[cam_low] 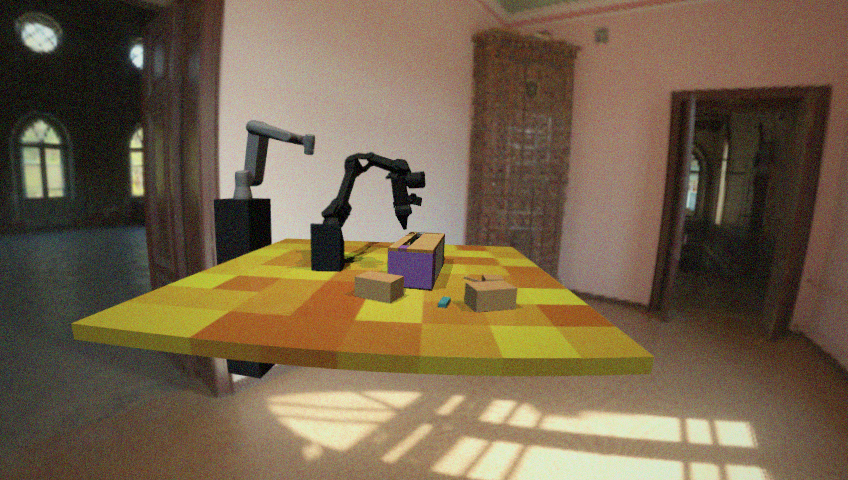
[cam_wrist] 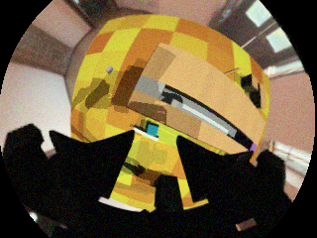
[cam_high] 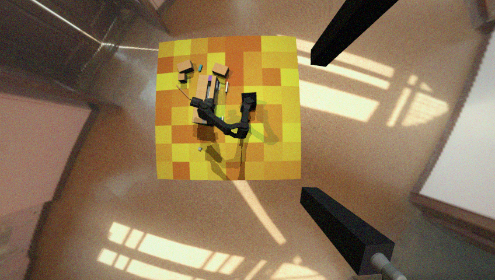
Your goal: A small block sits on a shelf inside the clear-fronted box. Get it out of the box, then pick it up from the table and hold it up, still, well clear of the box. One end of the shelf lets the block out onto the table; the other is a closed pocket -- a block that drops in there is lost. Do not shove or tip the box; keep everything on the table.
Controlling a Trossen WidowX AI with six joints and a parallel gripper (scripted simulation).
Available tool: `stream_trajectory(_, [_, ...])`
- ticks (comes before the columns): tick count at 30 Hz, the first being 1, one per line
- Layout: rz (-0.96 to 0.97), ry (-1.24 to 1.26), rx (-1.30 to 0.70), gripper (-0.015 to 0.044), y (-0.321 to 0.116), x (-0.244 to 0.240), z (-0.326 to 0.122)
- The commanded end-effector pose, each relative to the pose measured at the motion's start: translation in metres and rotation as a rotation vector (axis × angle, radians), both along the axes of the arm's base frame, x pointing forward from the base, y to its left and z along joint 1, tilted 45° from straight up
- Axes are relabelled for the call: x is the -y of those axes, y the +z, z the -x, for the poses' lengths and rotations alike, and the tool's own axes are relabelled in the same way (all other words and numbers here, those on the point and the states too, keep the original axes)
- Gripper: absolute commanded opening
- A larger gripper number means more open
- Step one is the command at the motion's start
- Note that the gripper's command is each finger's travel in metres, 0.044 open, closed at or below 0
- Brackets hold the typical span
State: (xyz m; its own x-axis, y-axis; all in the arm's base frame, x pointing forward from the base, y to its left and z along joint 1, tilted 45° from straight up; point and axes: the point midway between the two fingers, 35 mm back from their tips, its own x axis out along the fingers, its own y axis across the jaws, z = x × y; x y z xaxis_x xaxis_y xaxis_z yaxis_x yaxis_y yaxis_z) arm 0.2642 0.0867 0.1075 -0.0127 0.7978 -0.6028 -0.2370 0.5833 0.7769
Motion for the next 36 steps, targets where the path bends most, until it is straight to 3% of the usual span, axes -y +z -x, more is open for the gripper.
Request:
stream_trajectory(1, [0.119,0.579,0.846,0.0285,0.009,-0.001,0.011])
stream_trajectory(27, [0.356,1.589,1.953,0.0285,0.017,-0.003,0.023])
stream_trajectory(36, [0.409,1.867,2.177,0.0285,0.019,-0.003,0.025])
